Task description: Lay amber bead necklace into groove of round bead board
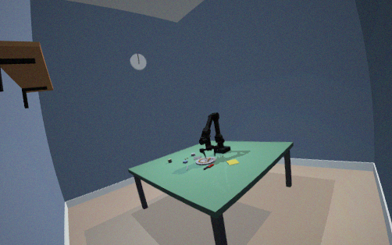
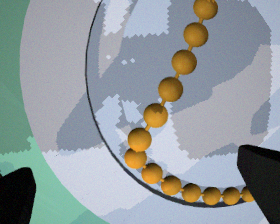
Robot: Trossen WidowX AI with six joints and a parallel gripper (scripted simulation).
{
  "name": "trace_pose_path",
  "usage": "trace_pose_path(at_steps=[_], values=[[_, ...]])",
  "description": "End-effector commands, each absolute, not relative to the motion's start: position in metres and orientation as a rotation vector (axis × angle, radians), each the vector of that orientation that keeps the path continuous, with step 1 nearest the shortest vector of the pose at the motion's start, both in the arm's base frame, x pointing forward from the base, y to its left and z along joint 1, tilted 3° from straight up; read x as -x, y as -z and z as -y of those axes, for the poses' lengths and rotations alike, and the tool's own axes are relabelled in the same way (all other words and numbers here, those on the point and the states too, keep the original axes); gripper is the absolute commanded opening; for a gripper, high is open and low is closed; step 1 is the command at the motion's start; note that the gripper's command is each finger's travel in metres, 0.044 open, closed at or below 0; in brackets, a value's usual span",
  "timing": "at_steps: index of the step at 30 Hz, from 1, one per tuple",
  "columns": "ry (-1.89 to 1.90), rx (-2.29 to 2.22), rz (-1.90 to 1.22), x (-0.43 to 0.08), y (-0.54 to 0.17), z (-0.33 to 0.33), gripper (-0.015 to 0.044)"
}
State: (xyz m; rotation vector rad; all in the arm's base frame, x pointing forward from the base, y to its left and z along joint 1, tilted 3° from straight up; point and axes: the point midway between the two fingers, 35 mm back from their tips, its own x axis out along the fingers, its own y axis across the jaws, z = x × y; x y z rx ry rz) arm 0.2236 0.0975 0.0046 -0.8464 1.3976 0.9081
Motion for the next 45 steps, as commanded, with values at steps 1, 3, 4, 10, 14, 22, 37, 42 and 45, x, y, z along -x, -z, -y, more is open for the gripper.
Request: trace_pose_path(at_steps=[1, 3, 4, 10, 14, 22, 37, 42, 45], values=[[-0.875, 0.816, -1.406, -0.238, -0.011, -0.107, 0.0335], [-0.846, 0.788, -1.417, -0.251, -0.016, -0.116, 0.0282], [-0.832, 0.773, -1.423, -0.256, -0.018, -0.121, 0.0256], [-0.746, 0.687, -1.453, -0.29, -0.032, -0.149, 0.012], [-0.726, 0.667, -1.46, -0.297, -0.035, -0.156, 0.012], [-0.726, 0.667, -1.46, -0.296, -0.019, -0.157, 0.012], [-0.727, 0.669, -1.453, -0.298, -0.009, -0.158, 0.012], [-0.727, 0.668, -1.457, -0.297, -0.001, -0.157, 0.012], [-0.726, 0.667, -1.46, -0.296, 0.004, -0.157, 0.012]])
